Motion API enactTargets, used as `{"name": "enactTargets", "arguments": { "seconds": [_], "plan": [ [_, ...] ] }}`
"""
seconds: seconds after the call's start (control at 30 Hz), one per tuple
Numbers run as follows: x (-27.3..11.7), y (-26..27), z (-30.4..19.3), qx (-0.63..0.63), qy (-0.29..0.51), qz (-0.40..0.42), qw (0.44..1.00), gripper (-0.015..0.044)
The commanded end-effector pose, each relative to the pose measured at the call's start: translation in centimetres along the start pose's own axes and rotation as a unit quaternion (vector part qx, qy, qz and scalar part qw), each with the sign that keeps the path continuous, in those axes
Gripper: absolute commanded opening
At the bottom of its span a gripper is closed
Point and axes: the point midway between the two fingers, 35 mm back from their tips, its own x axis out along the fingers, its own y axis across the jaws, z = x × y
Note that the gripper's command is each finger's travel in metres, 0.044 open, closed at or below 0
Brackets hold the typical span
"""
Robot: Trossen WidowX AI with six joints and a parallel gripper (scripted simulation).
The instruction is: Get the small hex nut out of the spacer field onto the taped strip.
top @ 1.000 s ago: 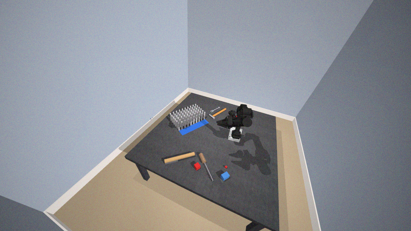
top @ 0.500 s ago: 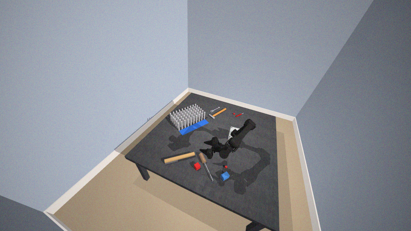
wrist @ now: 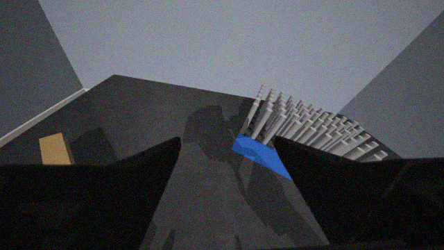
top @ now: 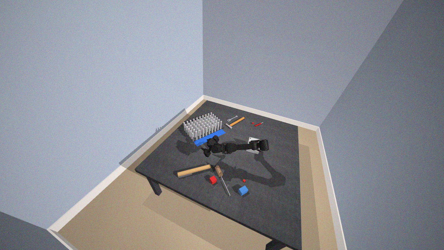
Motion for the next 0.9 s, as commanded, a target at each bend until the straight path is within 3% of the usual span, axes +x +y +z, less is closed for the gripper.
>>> {"name": "enactTargets", "arguments": {
  "seconds": [0.0, 0.2, 0.4, 0.87],
  "plan": [
    [3.7, -5.9, -0.6, -0.034, 0.018, -0.018, 0.999, 0.044],
    [6.9, -16.7, -2.1, -0.078, 0.045, -0.033, 0.995, 0.044],
    [6.1, -26.6, -4.5, -0.109, 0.058, -0.032, 0.992, 0.044],
    [5.8, -27.5, -4.9, -0.112, 0.058, -0.031, 0.992, 0.044]
  ]
}}
